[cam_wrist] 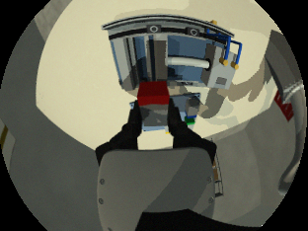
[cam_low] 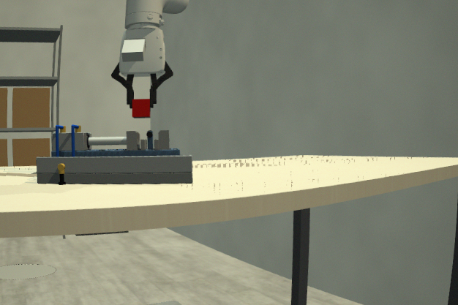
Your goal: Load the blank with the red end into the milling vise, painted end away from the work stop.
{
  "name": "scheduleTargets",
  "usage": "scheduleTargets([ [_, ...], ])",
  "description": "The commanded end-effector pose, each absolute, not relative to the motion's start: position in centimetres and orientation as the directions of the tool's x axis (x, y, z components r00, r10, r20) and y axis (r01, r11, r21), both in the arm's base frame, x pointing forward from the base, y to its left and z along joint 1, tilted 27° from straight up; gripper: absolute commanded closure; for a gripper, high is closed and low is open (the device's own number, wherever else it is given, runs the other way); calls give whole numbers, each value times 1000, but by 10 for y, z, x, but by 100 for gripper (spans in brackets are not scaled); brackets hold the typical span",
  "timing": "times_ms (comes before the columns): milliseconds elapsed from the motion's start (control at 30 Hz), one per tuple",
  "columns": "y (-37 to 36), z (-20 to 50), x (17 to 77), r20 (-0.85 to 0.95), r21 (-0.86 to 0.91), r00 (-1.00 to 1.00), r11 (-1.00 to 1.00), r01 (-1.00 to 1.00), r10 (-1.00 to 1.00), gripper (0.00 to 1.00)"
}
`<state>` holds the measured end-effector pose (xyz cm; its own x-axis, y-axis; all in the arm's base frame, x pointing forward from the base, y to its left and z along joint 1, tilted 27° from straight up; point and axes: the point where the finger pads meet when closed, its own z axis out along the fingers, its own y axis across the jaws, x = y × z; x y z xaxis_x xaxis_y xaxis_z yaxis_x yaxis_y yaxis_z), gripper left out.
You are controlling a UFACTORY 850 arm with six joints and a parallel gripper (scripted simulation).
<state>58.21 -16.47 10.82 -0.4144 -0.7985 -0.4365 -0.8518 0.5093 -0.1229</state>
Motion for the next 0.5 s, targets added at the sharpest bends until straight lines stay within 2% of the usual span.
scheduleTargets([
  [0, -176, 104, 581, -436, -125, -415, 510, -851, -799, 100],
  [267, -219, 84, 574, -436, -125, -415, 510, -851, -799, 100],
  [467, -219, 84, 574, -436, -125, -415, 510, -851, -799, 100],
])
